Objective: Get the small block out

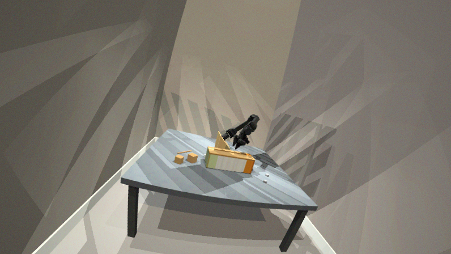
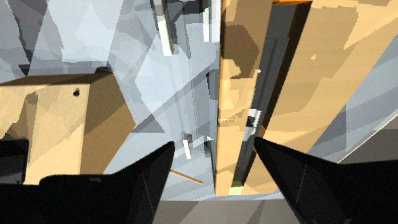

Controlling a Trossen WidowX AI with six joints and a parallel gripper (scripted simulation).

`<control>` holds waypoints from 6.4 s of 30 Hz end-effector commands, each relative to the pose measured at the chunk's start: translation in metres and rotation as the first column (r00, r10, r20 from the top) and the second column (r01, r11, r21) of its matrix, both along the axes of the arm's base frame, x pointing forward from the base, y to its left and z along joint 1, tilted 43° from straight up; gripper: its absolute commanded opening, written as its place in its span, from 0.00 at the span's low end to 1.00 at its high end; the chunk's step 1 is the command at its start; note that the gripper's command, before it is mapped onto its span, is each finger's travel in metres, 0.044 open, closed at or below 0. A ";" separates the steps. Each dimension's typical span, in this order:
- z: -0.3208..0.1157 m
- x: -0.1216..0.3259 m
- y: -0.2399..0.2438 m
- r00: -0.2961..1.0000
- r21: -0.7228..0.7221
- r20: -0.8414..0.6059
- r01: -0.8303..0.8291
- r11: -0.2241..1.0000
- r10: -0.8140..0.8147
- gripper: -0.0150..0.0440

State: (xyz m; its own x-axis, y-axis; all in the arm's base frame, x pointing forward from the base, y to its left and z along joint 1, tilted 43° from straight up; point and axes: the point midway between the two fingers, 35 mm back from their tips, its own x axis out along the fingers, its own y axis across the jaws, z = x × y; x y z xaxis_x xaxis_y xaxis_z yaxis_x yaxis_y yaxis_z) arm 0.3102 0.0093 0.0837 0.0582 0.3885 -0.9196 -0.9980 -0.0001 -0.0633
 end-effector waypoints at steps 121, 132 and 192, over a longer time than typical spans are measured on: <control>-0.112 0.009 -0.116 1.000 0.001 -0.013 -0.002 1.000 0.002 0.93; -0.118 0.005 -0.123 0.884 0.005 -0.176 0.441 0.898 -0.433 0.74; -0.147 -0.026 -0.170 -0.315 -0.767 0.459 -0.612 0.192 0.831 0.74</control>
State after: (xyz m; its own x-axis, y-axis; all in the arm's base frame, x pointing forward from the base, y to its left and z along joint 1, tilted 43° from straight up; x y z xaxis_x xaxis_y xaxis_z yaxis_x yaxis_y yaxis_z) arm 0.2901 -0.1491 -0.0599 0.3090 0.5802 -0.7536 0.9014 -0.4313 0.0376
